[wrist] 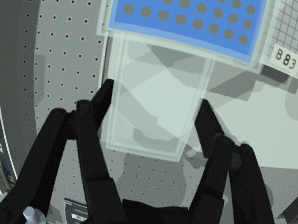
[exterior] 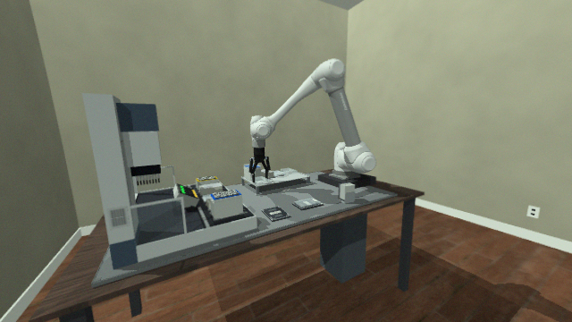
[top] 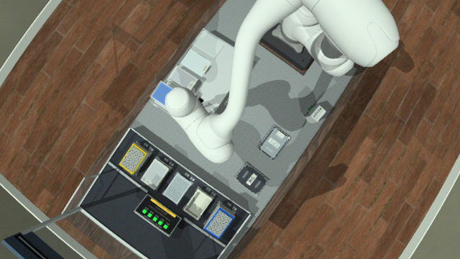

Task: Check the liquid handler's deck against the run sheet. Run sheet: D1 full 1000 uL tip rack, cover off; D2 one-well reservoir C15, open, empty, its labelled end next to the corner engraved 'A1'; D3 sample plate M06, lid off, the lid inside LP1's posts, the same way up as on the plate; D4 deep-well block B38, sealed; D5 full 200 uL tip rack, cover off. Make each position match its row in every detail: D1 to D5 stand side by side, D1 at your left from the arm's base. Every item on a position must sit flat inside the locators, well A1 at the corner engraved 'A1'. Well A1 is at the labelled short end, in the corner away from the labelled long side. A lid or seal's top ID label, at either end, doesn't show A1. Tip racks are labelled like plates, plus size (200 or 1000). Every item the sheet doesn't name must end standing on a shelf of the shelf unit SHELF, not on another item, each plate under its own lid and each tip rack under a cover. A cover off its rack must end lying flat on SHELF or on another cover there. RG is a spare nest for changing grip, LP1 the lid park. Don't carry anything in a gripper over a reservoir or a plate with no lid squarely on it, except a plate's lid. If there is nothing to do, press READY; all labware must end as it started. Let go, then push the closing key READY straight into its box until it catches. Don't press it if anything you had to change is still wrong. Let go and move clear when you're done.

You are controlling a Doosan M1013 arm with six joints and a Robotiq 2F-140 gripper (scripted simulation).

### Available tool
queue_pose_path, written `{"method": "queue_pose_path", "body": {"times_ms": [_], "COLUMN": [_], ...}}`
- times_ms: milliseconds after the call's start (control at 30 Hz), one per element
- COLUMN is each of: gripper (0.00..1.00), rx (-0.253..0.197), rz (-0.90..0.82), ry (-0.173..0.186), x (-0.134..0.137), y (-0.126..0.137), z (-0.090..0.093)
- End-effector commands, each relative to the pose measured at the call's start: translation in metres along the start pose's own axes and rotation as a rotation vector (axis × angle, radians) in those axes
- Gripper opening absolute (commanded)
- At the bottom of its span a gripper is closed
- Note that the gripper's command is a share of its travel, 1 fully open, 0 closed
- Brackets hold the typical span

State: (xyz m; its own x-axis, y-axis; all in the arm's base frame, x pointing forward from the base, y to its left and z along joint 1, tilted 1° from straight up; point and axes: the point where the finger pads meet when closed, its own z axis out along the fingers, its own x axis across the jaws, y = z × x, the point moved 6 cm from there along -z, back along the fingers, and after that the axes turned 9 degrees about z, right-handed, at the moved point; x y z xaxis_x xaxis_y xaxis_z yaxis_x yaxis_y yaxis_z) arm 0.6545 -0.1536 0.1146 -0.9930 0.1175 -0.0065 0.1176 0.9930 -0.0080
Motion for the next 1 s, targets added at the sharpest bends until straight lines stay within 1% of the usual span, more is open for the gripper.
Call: {"method": "queue_pose_path", "body": {"times_ms": [0, 333, 400, 900, 967], "gripper": [0.67, 0.67, 0.67, 0.67, 0.67], "rx": [0.000, 0.000, 0.000, 0.000, 0.000], "rz": [0.000, 0.000, 0.000, 0.000, 0.000], "ry": [-0.002, -0.002, -0.002, -0.002, -0.002], "x": [-0.001, -0.001, -0.001, 0.000, 0.000], "y": [0.000, 0.000, 0.000, 0.000, 0.000], "z": [-0.006, -0.022, -0.022, -0.047, -0.047]}}
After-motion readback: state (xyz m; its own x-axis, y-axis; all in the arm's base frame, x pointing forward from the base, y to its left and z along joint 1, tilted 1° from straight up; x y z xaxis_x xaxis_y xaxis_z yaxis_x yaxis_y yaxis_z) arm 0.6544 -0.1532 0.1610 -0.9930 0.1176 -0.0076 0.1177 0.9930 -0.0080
